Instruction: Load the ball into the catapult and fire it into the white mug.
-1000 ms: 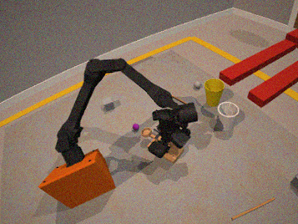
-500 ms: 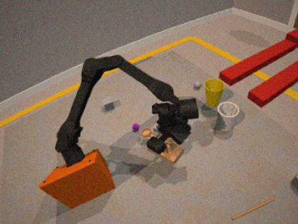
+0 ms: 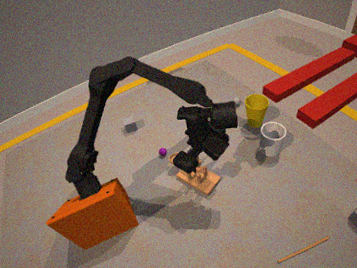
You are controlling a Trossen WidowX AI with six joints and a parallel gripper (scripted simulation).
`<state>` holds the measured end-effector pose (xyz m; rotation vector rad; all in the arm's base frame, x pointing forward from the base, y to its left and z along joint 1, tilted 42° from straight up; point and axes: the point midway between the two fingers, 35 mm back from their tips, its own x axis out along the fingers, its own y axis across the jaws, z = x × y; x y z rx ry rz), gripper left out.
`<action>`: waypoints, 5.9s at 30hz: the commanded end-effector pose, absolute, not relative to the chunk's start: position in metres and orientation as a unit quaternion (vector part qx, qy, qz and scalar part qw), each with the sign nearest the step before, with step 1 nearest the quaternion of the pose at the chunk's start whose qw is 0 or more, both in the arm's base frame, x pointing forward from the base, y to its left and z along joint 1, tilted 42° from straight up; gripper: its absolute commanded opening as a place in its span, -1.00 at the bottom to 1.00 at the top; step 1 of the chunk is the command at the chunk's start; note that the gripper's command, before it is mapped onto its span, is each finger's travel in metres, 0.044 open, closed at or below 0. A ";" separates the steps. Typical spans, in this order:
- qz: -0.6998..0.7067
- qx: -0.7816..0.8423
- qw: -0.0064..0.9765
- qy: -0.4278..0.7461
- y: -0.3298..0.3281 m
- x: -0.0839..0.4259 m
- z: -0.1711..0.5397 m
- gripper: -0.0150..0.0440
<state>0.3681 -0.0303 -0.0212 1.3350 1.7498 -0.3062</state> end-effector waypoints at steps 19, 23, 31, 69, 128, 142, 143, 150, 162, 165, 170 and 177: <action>-0.120 0.538 0.440 0.709 0.010 0.364 -0.064 1.00; -0.120 0.538 0.440 0.709 0.015 0.364 -0.069 1.00; -0.120 0.538 0.439 0.709 0.024 0.364 -0.079 1.00; -0.120 0.536 0.443 0.708 -0.002 0.365 -0.051 -0.49; 0.248 0.249 0.648 0.675 0.039 0.382 -0.060 -0.49; 0.250 0.246 0.648 0.676 0.050 0.380 -0.071 -0.49; 0.250 0.246 0.648 0.676 0.050 0.380 -0.071 -0.49; 0.250 0.246 0.648 0.676 0.050 0.380 -0.071 -0.14; 0.250 0.245 0.648 0.676 0.043 0.382 -0.063 0.93; 0.248 0.244 0.649 0.676 0.011 0.386 -0.028 1.00; 0.248 0.245 0.649 0.676 -0.017 0.384 0.004 1.00; 0.247 0.248 0.650 0.675 -0.013 0.383 -0.001 1.00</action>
